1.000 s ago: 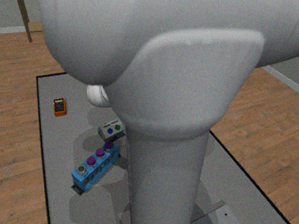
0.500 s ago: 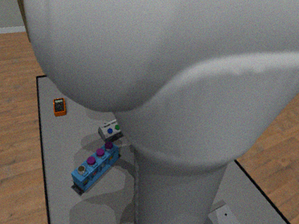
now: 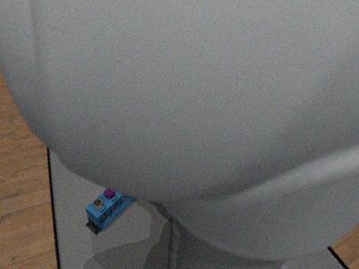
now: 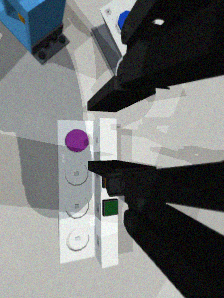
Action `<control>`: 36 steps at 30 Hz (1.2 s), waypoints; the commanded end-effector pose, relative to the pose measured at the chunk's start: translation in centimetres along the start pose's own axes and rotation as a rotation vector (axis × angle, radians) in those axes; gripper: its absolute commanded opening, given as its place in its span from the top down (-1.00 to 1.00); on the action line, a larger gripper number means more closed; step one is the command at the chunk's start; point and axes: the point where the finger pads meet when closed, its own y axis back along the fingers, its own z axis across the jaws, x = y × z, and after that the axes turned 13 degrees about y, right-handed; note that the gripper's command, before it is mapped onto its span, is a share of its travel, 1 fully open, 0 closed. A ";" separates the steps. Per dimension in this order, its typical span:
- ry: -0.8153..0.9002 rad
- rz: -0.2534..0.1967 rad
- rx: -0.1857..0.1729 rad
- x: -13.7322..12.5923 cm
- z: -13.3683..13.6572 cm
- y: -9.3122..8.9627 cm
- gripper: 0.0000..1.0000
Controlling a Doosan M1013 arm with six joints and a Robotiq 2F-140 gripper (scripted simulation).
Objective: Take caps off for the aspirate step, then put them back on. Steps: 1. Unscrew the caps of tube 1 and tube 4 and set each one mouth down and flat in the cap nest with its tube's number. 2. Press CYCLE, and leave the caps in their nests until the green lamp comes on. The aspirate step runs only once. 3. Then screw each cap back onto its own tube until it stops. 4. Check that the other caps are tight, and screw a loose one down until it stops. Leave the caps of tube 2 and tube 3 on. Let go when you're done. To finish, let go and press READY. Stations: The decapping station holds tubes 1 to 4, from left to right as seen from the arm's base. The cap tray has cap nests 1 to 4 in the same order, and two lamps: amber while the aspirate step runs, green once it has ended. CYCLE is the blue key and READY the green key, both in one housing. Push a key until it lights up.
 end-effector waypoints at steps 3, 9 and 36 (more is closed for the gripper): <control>0.000 -0.001 0.000 0.0 0.0 1.1 0.27; -0.386 -0.001 -0.001 0.5 4.0 1.1 0.18; -1.315 0.000 -0.001 2.2 17.4 1.1 0.18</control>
